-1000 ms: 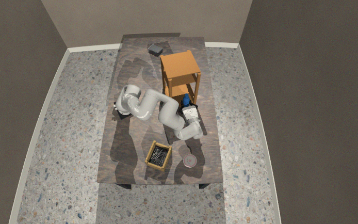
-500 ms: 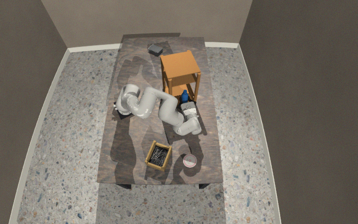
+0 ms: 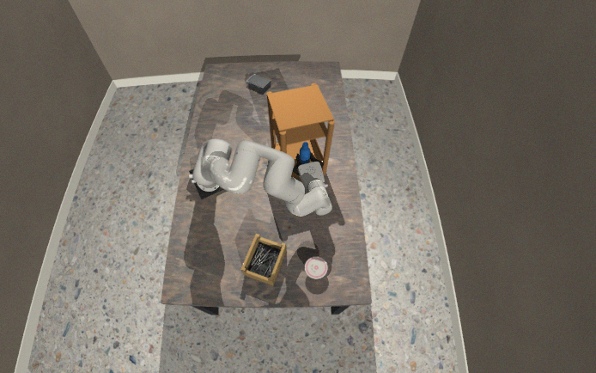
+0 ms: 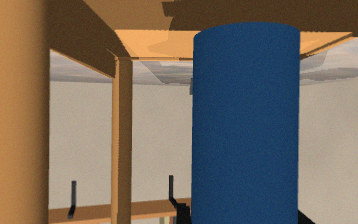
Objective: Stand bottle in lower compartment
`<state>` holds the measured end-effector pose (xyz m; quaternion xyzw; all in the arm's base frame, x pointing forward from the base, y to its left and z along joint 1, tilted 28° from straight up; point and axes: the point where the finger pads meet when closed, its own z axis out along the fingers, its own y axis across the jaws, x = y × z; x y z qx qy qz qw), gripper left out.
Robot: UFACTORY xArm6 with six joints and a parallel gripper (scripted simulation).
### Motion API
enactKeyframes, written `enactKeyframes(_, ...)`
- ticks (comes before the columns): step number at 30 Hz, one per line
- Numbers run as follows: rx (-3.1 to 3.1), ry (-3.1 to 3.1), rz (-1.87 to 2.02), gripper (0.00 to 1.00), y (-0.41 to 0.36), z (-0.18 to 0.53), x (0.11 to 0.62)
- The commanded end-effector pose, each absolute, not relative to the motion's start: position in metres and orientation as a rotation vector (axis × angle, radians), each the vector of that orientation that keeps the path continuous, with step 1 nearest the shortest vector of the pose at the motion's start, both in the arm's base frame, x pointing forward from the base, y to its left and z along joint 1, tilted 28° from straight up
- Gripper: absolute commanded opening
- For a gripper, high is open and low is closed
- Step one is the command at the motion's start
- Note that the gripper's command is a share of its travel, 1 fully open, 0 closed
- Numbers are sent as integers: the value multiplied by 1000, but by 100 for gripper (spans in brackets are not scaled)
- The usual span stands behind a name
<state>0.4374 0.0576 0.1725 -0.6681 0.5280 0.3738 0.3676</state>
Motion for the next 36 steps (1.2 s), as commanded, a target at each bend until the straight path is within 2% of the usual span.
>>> enactKeyframes(1, -1718, 1354, 956, 0, 69, 168, 437)
enactKeyframes(36, -1718, 1354, 956, 0, 95, 155, 434)
